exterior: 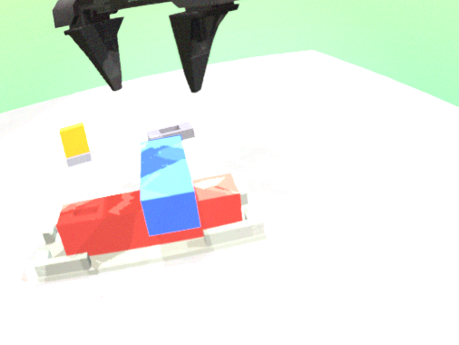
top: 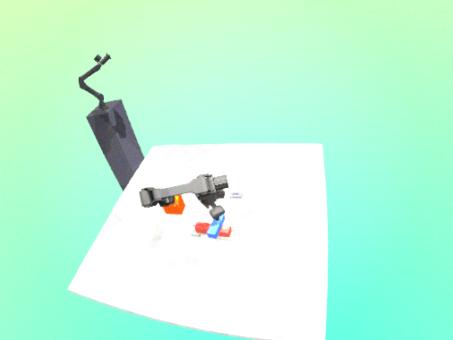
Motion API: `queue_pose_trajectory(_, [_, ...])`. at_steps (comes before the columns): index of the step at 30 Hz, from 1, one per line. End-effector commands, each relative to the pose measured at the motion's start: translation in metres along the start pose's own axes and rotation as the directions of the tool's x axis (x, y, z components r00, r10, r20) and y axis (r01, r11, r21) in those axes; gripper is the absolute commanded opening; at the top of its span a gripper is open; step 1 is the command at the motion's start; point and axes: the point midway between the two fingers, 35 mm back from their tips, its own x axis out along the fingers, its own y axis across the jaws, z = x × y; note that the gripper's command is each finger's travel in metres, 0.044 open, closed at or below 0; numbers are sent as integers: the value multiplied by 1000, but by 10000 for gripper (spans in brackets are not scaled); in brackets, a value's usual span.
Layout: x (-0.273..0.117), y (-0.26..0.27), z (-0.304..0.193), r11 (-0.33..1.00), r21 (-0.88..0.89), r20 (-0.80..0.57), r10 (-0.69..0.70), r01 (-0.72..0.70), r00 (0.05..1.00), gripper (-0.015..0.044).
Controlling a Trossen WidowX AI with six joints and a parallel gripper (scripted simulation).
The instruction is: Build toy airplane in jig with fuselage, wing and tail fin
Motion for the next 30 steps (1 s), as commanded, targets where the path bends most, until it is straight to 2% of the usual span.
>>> queue_pose_trajectory(1, [-1, -1, 0, 869, 494, 4, 3, -5, 1000, 440])
queue_pose_trajectory(4, [-1, -1, 0, 788, 616, 4, 3, -5, 1000, 440])
queue_pose_trajectory(14, [-1, 0, 2, 788, 616, 5, 4, -6, 1000, 440])
queue_pose_trajectory(17, [-3, 16, 18, 790, 613, 20, 12, -22, 1000, 440])
queue_pose_trajectory(24, [-11, 119, 83, 797, 599, 57, 49, -74, 997, 440])
queue_pose_trajectory(30, [-7, 230, 101, 795, 605, 31, 38, -49, 999, 440])
